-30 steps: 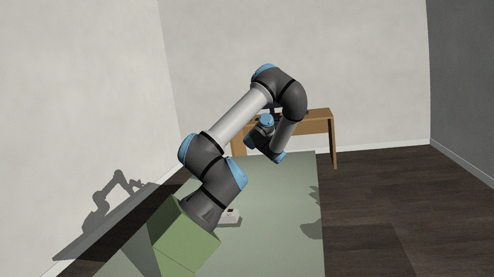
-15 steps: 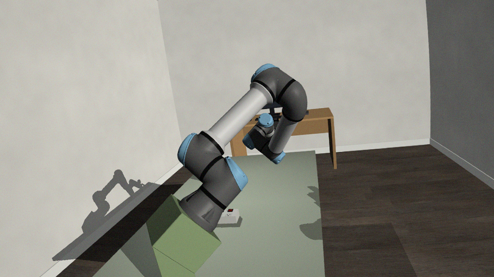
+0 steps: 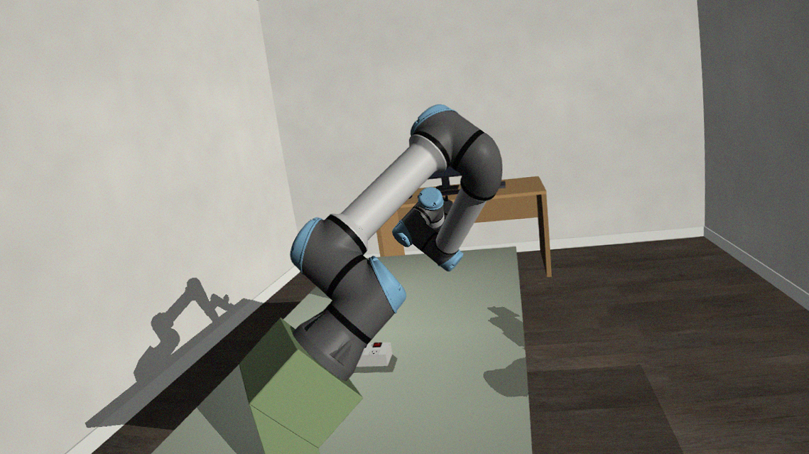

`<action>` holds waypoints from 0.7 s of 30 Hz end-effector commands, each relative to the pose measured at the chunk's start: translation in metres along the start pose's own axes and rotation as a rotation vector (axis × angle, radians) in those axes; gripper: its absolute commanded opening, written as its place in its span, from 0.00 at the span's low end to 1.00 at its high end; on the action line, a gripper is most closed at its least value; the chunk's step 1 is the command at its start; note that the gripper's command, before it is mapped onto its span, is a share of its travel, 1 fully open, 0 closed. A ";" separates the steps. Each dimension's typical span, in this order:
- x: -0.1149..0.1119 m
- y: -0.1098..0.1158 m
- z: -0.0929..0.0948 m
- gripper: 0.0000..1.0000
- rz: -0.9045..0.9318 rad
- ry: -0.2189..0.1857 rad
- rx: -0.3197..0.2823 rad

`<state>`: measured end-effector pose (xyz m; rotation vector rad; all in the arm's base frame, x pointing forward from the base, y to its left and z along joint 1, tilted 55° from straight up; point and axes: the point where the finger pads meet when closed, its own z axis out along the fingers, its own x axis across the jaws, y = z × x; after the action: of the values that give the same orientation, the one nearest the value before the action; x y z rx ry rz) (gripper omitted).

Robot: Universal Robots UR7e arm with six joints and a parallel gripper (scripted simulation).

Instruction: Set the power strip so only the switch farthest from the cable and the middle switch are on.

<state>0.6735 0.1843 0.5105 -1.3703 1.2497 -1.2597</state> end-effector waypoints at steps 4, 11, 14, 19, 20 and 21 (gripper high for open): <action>-0.007 0.026 0.002 1.00 -0.164 0.014 -0.056; -0.016 0.067 0.004 1.00 -0.399 0.017 -0.141; -0.020 0.087 0.003 1.00 -0.517 0.013 -0.183; -0.023 0.101 0.002 1.00 -0.600 0.007 -0.212; -0.024 0.108 0.002 1.00 -0.643 0.003 -0.228; -0.025 0.116 0.001 1.00 -0.687 -0.002 -0.243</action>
<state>0.6668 0.1934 0.4182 -1.9237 1.0635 -1.5244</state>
